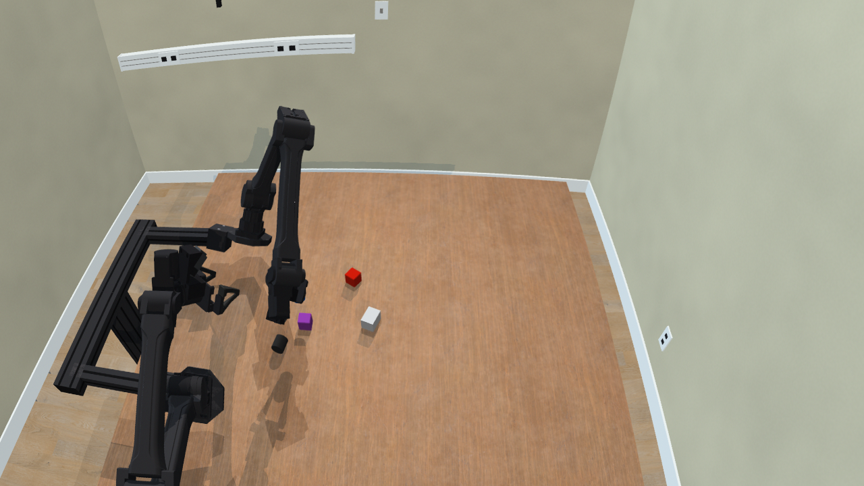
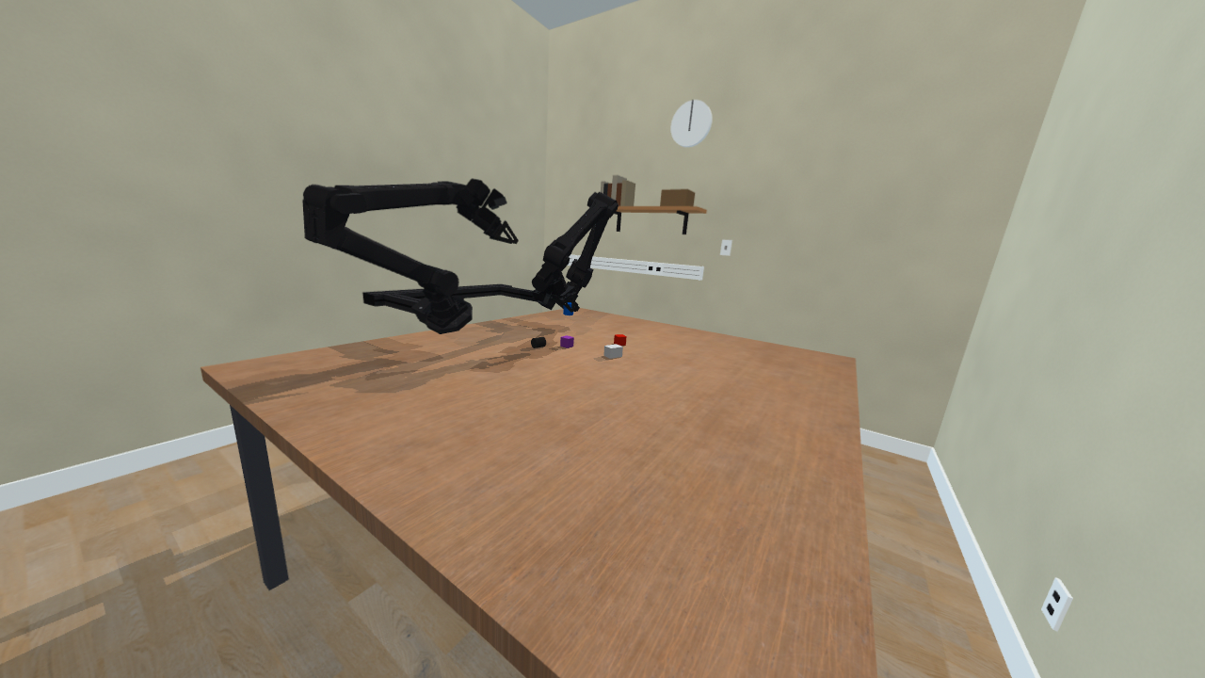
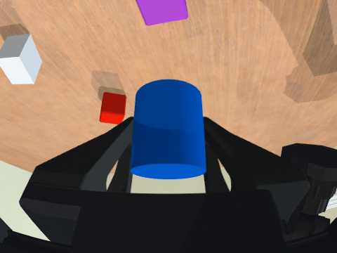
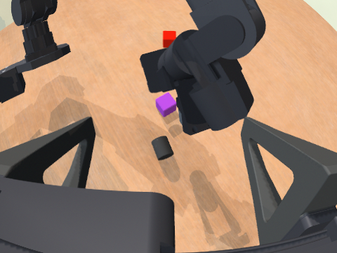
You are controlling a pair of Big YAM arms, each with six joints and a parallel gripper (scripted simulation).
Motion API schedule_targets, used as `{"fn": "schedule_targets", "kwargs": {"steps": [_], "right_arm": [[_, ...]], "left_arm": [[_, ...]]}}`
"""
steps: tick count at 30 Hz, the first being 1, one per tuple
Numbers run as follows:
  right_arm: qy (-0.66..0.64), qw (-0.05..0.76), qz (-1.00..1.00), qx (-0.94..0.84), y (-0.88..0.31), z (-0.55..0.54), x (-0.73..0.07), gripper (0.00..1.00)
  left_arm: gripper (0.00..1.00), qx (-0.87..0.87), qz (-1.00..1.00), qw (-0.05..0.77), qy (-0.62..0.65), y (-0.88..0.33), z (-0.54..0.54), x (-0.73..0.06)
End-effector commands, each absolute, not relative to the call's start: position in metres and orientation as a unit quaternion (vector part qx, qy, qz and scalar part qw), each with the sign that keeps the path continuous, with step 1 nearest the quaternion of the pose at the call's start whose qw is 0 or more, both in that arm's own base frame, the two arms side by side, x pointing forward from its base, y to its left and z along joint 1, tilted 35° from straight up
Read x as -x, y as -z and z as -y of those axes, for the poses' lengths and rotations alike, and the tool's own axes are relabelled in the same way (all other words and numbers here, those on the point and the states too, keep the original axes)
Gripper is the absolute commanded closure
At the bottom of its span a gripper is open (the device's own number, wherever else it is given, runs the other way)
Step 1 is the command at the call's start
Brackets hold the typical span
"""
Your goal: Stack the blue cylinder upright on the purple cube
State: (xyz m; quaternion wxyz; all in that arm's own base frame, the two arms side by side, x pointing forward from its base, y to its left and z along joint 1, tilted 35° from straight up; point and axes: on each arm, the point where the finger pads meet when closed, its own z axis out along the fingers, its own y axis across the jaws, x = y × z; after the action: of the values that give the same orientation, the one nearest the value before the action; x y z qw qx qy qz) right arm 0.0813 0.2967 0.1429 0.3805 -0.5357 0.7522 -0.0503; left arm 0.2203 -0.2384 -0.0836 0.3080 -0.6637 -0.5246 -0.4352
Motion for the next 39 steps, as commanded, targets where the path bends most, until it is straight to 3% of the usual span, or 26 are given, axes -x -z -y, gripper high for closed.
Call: {"fn": "schedule_targets", "kwargs": {"steps": [1, 39], "right_arm": [[0.039, 0.387, -0.756, 0.527, -0.156, -0.308, -0.081, 0.00], [0.039, 0.387, -0.756, 0.527, -0.156, -0.308, -0.081, 0.00]], "left_arm": [[0.65, 0.662, 0.528, 0.293, 0.443, 0.083, 0.256, -0.220], [0.65, 0.657, 0.532, 0.306, 0.439, 0.120, 0.219, -0.233]]}}
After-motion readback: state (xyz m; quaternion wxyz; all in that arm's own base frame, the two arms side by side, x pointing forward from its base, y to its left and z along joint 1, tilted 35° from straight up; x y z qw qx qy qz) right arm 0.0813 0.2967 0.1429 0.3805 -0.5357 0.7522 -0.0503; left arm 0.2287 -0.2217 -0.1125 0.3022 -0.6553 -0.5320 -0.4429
